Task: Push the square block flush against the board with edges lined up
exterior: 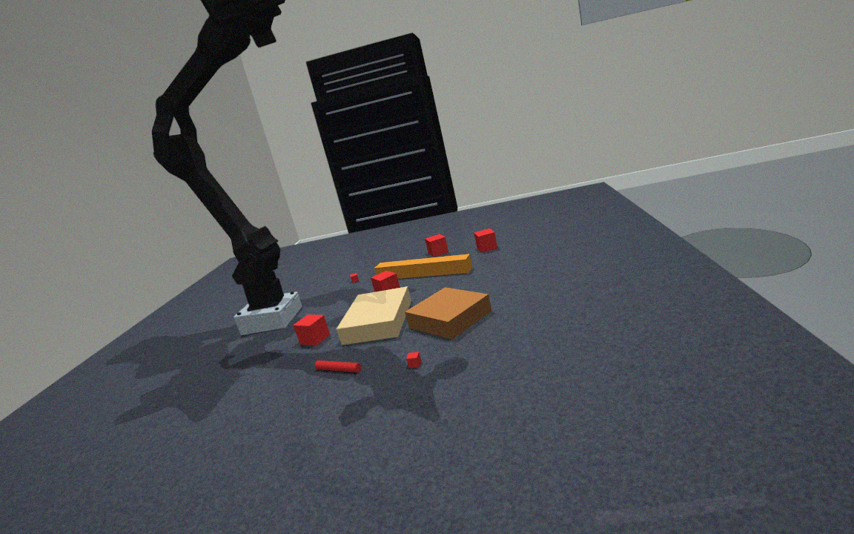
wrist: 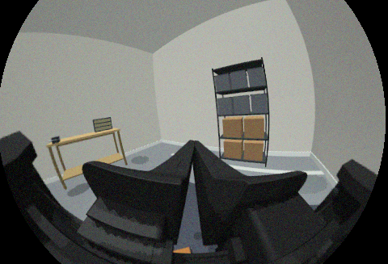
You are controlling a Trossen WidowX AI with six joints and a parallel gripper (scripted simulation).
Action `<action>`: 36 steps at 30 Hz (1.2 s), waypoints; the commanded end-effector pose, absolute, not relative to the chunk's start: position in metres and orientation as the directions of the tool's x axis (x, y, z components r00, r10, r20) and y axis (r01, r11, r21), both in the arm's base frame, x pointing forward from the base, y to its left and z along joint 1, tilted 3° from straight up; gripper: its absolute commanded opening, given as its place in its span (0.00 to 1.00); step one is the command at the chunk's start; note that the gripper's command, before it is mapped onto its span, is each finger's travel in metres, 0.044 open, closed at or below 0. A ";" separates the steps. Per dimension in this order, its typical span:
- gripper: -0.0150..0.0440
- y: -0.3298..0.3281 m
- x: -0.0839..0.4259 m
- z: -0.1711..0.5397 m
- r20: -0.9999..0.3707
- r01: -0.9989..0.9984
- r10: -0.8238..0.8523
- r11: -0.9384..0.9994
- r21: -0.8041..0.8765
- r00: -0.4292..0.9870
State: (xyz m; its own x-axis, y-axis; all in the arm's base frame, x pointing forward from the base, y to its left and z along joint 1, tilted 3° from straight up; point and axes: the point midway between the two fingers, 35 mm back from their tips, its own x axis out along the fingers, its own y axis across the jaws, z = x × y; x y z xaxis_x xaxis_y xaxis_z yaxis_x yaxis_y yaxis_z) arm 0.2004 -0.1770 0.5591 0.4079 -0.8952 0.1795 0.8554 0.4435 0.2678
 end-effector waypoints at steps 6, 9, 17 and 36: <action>0.25 -0.202 0.249 0.503 0.026 0.862 -0.883 0.464 0.203 0.469; 0.25 -0.210 0.262 0.482 -0.033 0.864 -0.876 0.467 0.189 0.481; 0.25 -0.233 0.287 0.423 -0.204 0.870 -0.848 0.462 0.170 0.490; 0.25 -0.269 0.300 0.272 -0.625 0.917 -0.677 0.351 0.191 0.389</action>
